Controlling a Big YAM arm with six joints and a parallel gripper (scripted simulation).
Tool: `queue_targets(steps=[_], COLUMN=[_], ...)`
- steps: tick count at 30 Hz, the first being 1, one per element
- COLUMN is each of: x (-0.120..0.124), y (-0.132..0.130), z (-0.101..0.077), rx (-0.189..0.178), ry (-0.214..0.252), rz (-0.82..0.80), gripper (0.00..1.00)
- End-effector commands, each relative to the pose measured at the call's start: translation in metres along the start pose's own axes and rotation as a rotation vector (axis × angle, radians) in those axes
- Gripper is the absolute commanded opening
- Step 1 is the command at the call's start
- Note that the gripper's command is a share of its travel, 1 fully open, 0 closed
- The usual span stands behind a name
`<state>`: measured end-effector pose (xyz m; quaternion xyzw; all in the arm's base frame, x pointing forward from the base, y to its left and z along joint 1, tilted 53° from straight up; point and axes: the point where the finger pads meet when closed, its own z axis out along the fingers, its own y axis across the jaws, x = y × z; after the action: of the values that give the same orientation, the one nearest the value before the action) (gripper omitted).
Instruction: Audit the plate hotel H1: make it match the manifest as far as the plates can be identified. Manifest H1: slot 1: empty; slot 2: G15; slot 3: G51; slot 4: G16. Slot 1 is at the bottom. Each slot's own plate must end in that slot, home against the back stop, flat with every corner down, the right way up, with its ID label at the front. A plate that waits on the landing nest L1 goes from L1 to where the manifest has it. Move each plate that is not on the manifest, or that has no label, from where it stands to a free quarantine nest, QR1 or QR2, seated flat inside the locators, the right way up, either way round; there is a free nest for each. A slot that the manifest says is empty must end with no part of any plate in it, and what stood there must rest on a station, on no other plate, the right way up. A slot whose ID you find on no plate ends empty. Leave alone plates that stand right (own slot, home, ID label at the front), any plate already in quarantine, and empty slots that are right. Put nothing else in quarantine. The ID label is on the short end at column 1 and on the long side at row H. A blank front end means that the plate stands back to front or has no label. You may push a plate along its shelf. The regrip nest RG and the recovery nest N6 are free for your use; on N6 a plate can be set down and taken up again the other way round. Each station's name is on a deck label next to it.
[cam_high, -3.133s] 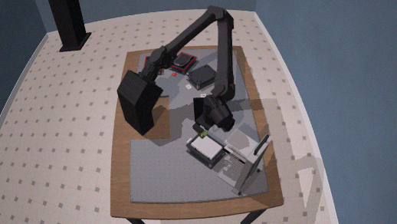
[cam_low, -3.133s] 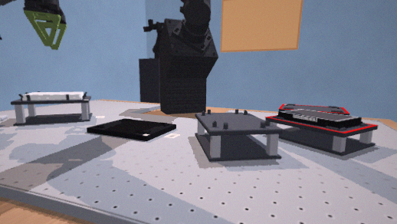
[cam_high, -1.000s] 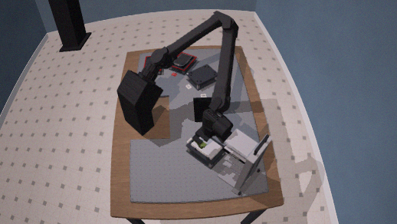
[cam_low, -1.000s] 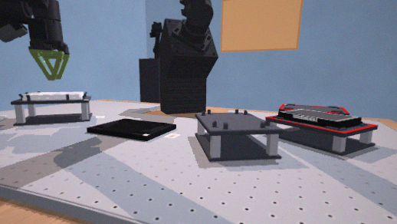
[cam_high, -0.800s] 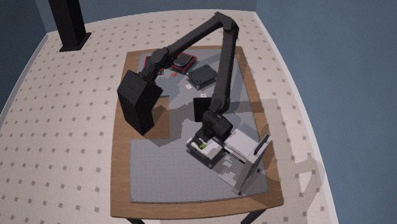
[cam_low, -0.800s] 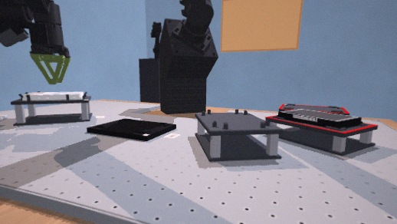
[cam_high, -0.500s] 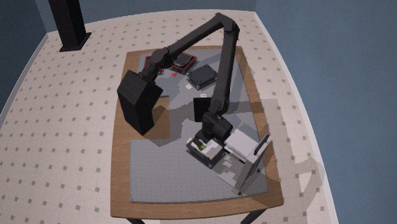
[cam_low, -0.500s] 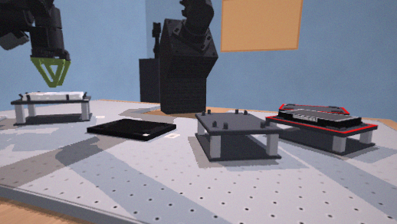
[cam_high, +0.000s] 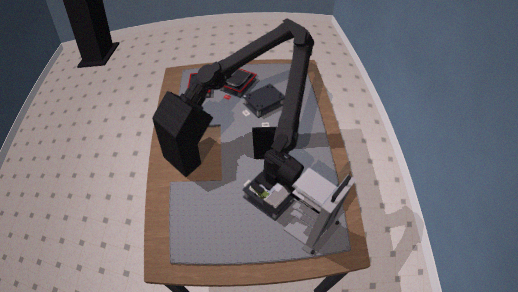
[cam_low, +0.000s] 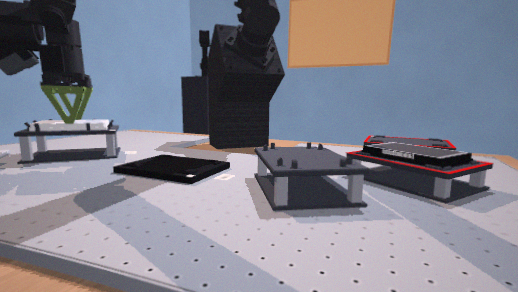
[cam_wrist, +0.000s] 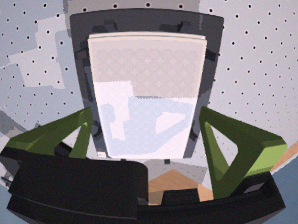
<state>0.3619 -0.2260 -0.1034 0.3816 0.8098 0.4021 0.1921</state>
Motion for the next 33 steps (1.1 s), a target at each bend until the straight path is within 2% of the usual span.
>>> queue_targets(steps=[1, 3, 9, 11, 14, 15, 33], x=[-0.004, 0.001, 0.0, -0.005, -0.008, -0.008, -0.008], y=[-0.003, -0.001, -0.001, -0.002, 0.0, 0.0, 0.0], z=[-0.002, 0.008, 0.016, 0.01, 0.007, 0.007, 0.007], rx=[-0.002, -0.002, -0.001, -0.001, -0.001, -0.001, -0.001], ry=[-0.017, 0.002, 0.002, -0.019, -0.02, -0.02, -0.02], rz=[0.022, 0.017, 0.017, 0.021, 0.01, 0.01, 0.01], gripper=[1.0, 1.0, 1.0, 1.0, 1.0, 0.86, 0.86])
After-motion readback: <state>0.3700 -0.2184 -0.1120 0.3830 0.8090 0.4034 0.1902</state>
